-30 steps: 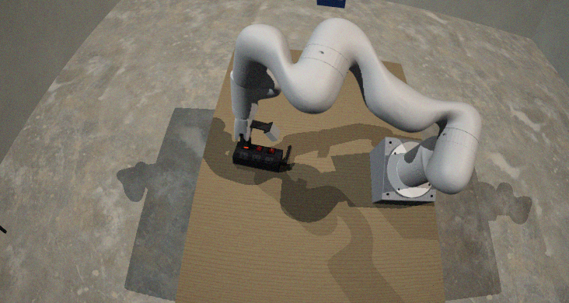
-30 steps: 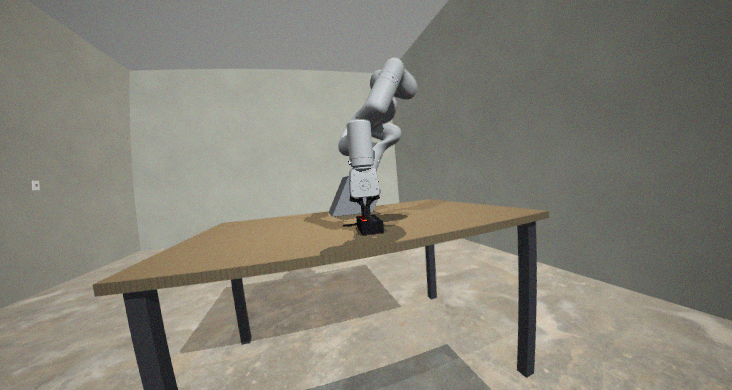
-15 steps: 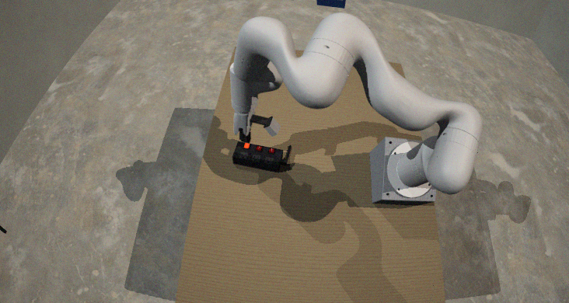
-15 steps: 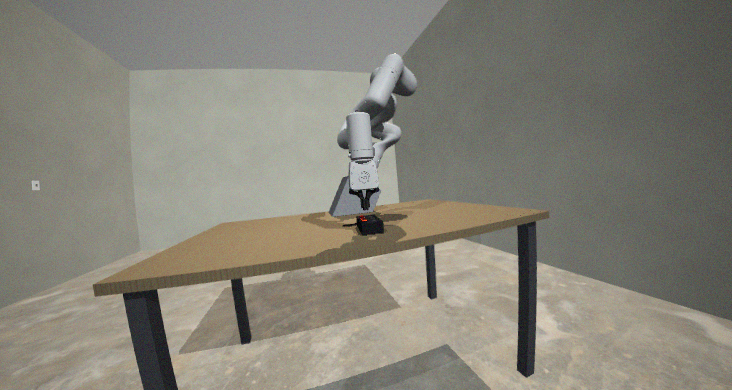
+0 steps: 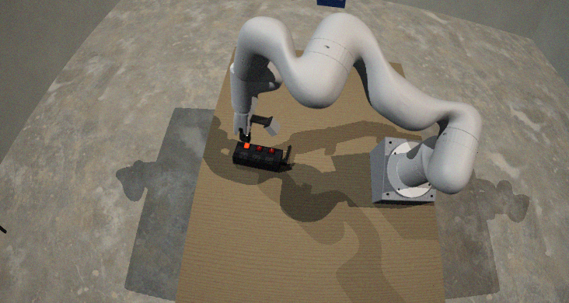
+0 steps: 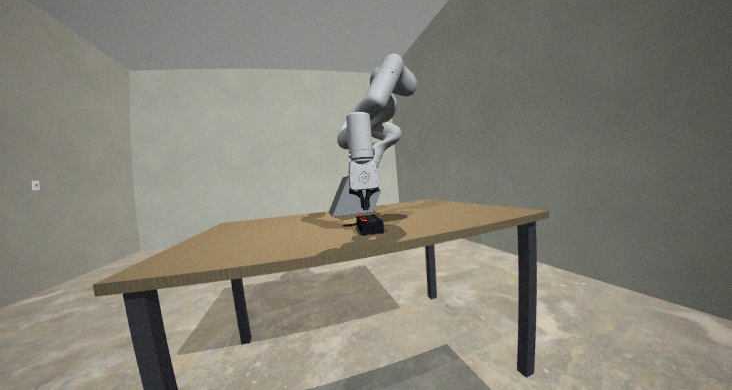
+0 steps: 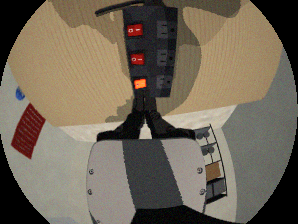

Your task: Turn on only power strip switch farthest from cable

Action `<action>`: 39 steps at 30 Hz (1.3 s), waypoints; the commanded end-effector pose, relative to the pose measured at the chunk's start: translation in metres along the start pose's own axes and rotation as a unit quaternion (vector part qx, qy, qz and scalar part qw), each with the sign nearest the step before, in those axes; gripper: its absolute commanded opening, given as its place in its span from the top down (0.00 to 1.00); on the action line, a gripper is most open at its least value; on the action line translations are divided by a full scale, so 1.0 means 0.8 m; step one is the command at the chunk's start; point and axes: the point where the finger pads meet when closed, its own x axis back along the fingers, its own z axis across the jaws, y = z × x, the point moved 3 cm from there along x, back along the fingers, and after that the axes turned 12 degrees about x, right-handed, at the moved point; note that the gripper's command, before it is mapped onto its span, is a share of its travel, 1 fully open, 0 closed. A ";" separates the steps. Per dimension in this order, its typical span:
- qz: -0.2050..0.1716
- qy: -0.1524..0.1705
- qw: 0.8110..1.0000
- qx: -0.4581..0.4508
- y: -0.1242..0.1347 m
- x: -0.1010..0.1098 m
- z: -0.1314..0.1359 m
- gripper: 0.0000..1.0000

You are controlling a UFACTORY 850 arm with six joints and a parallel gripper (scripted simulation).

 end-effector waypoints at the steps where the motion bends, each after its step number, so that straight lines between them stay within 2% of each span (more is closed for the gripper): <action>1: -0.001 0.000 1.000 0.000 0.001 0.001 0.000 0.00; 10: -0.001 0.000 1.000 0.000 0.001 0.015 0.000 0.00; 25: -0.001 0.000 1.000 0.000 0.001 0.112 0.000 0.00; 31: -0.001 0.000 1.000 0.000 0.001 0.123 0.000 0.00; 39: -0.001 0.000 1.000 0.000 0.001 0.124 0.000 0.00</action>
